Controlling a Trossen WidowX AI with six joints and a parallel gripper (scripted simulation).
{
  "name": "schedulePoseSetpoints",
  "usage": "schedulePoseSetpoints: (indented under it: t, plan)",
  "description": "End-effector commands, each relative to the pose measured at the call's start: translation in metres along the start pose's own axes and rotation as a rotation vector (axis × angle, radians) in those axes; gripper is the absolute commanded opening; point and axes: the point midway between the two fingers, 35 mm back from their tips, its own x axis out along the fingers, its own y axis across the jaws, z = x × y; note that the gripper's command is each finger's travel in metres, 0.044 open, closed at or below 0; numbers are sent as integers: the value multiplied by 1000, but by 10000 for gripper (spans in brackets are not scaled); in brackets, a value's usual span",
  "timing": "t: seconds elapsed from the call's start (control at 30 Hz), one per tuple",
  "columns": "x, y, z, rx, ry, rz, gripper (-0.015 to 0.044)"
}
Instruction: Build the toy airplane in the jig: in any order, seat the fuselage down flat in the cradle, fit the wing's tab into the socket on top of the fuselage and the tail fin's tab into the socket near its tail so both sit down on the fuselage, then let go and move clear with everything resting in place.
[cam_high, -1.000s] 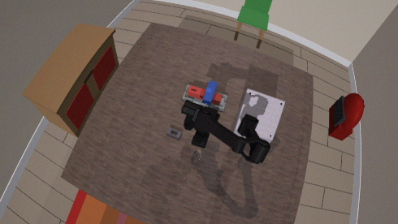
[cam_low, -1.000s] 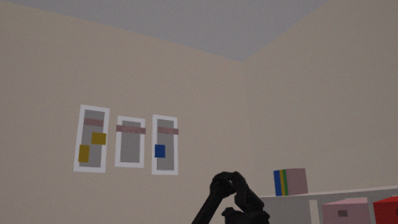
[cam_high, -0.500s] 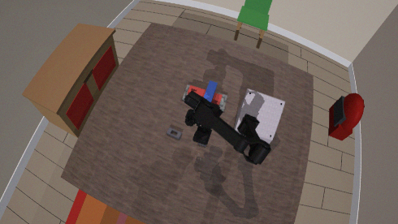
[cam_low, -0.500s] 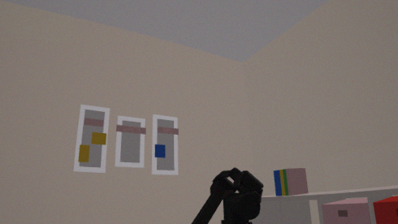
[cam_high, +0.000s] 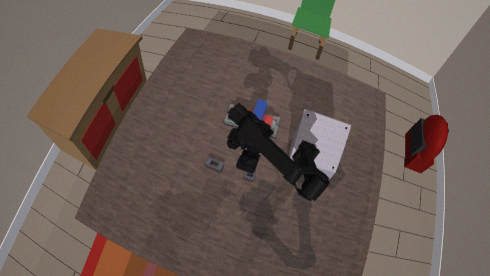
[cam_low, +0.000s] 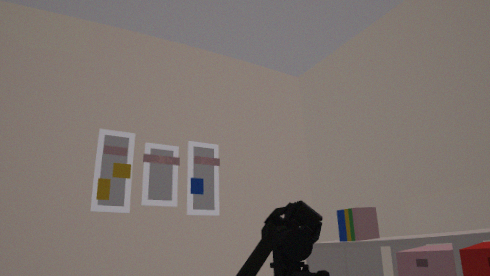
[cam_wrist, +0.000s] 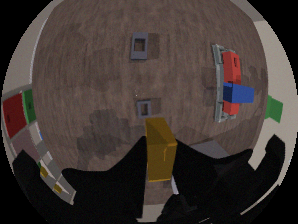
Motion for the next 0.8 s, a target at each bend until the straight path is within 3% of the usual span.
schedulePoseSetpoints:
  t: [0.0,0.77]
  plan:
    - [-2,-6,8,-1,-4,-5,0]
    - [-1,-51,53,-38,-14,-13,0]
